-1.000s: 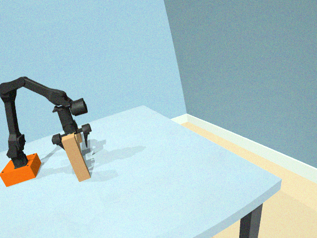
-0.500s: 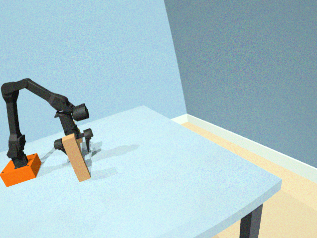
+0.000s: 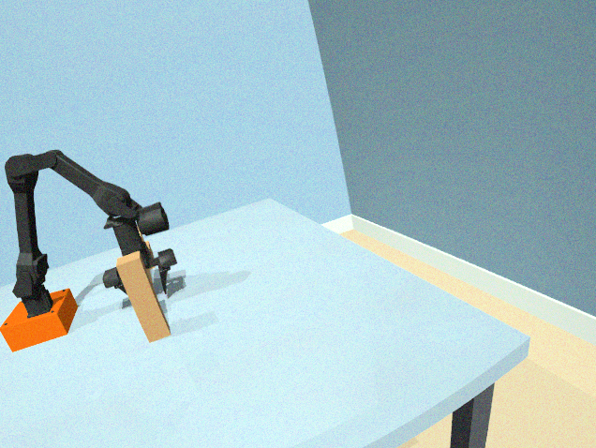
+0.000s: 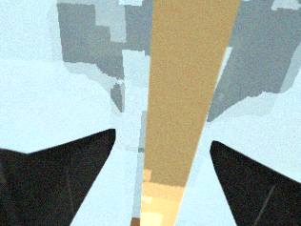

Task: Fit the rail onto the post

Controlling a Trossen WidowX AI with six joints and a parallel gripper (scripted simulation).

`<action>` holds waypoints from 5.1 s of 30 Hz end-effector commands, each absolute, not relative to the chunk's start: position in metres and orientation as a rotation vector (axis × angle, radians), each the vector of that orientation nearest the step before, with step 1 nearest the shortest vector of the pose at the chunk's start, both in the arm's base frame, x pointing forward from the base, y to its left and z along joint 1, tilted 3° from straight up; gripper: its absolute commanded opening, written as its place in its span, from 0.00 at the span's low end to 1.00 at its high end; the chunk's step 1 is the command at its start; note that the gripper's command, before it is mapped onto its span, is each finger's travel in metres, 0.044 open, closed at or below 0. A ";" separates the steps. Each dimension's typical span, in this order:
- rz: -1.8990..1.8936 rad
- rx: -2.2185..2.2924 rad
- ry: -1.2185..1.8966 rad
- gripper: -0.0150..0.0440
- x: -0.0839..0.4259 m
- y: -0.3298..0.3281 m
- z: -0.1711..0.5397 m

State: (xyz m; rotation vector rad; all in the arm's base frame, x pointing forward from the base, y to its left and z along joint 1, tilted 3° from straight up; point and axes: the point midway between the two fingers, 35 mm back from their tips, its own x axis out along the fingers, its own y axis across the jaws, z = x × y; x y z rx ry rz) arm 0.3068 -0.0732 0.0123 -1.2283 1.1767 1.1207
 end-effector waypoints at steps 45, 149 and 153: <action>1.121 -1.229 1.172 0.25 0.307 -0.073 0.020; 1.121 -1.229 1.172 0.25 0.306 -0.073 0.058; 1.121 -1.229 1.172 0.25 0.305 -0.073 0.059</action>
